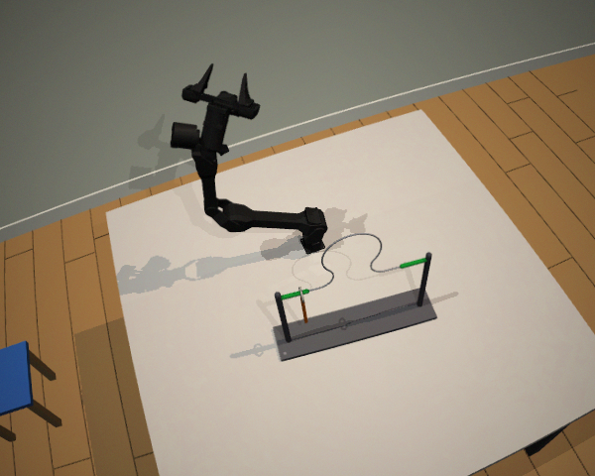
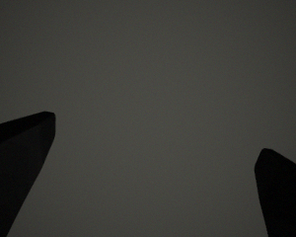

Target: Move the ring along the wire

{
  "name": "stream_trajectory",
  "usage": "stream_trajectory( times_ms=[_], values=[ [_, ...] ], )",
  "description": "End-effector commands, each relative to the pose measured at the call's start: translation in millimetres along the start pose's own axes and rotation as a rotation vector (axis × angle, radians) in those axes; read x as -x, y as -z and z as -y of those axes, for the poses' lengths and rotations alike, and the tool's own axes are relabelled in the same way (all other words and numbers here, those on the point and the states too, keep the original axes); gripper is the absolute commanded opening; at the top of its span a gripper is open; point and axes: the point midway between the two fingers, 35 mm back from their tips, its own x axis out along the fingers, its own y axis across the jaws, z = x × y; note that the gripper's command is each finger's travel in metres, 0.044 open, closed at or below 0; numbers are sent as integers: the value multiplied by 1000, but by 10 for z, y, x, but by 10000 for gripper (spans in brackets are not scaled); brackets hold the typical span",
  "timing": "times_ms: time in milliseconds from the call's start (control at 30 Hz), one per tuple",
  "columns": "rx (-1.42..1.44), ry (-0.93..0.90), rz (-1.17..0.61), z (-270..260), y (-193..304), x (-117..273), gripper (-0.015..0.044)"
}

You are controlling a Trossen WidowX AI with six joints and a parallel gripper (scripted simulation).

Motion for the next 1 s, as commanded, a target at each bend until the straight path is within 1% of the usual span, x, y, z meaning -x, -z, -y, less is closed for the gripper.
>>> stream_trajectory(
  times_ms=[0, 133, 267, 433, 600, 800, 967],
  values=[
    [0, -3, 0, -8, -6, -6, 374],
    [4, -64, 2, -204, -138, -142, 269],
    [8, -188, -7, -635, -339, -357, 164],
    [6, -344, -42, -1242, -480, -522, 160],
    [-10, -463, -74, -1769, -549, -554, 160],
    [-48, -599, -138, -2379, -517, -463, 160],
    [-94, -714, -225, -2880, -401, -259, 160]
  ],
)
